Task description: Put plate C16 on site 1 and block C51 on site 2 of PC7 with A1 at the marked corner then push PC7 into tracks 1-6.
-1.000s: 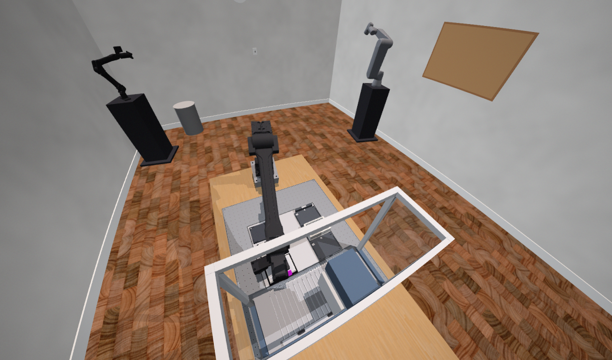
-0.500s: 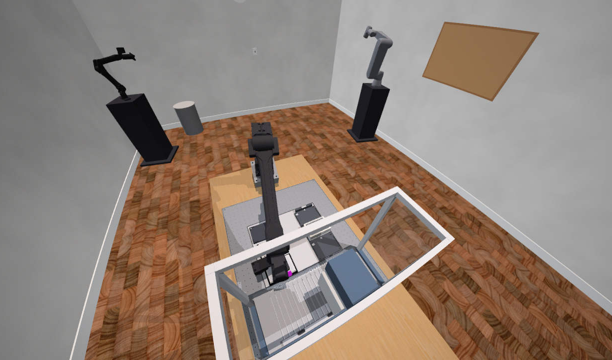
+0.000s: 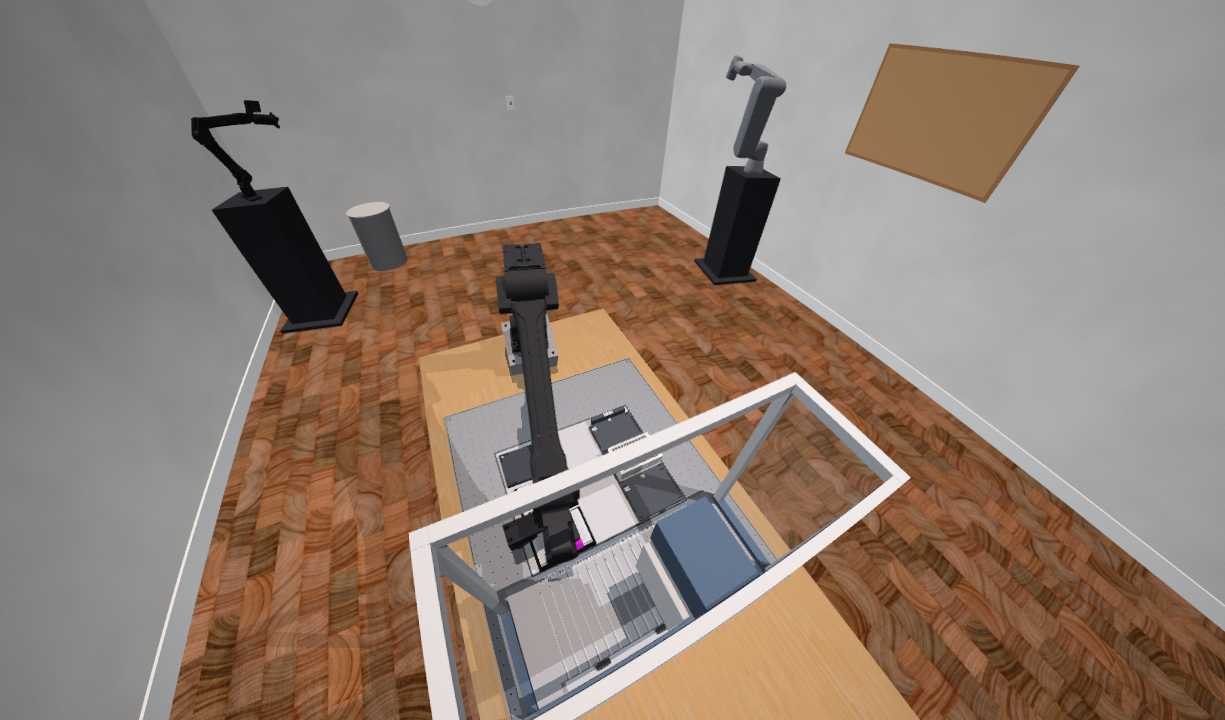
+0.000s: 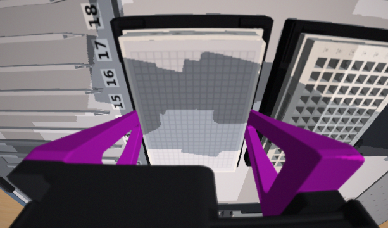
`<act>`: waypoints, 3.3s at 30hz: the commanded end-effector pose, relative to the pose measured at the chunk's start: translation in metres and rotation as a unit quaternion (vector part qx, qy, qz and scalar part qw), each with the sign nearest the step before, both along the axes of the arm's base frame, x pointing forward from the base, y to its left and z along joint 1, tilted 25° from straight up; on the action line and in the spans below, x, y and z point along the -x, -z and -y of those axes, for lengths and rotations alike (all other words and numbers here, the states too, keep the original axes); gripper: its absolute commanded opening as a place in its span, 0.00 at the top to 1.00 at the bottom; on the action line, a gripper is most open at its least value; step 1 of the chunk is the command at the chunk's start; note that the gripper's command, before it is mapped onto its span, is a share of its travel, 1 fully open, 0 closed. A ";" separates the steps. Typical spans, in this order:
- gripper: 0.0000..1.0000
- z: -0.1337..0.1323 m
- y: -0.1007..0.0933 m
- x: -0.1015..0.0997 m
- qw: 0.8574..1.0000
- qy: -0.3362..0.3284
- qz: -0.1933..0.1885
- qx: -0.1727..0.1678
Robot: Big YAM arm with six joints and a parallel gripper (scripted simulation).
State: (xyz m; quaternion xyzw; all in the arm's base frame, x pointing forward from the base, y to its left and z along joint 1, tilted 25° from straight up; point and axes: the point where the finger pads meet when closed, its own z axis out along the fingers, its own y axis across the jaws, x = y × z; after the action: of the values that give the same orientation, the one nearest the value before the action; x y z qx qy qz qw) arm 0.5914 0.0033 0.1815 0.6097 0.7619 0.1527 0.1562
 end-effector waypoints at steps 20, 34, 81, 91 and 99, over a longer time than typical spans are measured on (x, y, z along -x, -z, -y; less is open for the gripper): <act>1.00 0.005 -0.062 -0.003 0.999 0.000 0.040 0.003; 1.00 0.010 -0.089 0.012 0.999 0.003 0.039 0.003; 1.00 -0.070 -0.058 0.110 1.000 0.006 0.023 -0.007; 1.00 -0.090 -0.046 0.133 1.000 0.006 0.022 -0.008; 1.00 -0.108 -0.037 0.152 1.000 0.005 0.022 -0.009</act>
State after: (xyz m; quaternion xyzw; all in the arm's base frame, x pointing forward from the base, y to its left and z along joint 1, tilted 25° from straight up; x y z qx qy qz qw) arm 0.4376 0.1013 0.1952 0.6108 0.7640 0.1444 0.1495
